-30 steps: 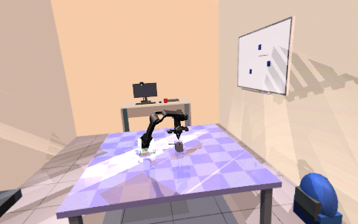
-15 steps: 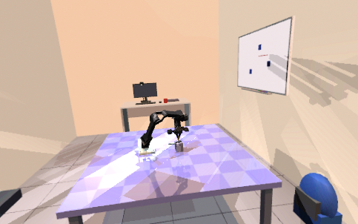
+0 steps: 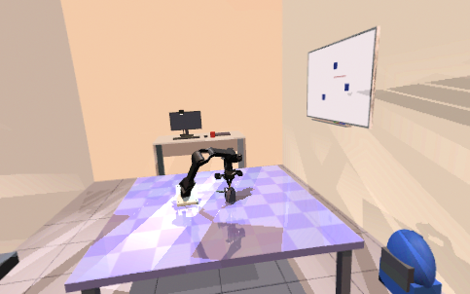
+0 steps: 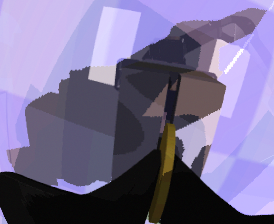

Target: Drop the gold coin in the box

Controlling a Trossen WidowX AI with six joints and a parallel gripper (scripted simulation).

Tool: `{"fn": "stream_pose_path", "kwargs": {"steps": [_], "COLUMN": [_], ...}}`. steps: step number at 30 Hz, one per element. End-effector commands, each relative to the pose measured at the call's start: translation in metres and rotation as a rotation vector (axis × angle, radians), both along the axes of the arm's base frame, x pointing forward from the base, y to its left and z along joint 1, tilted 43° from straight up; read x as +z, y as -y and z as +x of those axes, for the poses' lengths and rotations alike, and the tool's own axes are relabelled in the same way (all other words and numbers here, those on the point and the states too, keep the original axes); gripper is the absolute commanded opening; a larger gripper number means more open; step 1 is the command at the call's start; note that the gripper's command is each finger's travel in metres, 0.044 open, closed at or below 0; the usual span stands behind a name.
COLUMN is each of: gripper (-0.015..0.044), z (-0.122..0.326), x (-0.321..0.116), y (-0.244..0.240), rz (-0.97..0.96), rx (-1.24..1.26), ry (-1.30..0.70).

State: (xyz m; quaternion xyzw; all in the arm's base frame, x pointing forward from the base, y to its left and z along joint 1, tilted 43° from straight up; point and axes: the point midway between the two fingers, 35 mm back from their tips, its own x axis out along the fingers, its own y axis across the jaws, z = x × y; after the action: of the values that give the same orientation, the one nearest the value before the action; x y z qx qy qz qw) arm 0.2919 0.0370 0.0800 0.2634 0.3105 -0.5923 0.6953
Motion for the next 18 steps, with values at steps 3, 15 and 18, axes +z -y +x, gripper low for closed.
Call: {"fn": "stream_pose_path", "kwargs": {"steps": [3, 15, 18], "gripper": [0.0, 0.0131, 0.0161], "z": [-0.0013, 0.0004, 0.0004], "x": [-0.0024, -0.0025, -0.0025], "y": [0.0029, 0.0023, 0.0023], "rz": [-0.006, 0.0, 0.0], "rx": [0.002, 0.0, 0.0], "ry": [-0.007, 0.0, 0.0]}}
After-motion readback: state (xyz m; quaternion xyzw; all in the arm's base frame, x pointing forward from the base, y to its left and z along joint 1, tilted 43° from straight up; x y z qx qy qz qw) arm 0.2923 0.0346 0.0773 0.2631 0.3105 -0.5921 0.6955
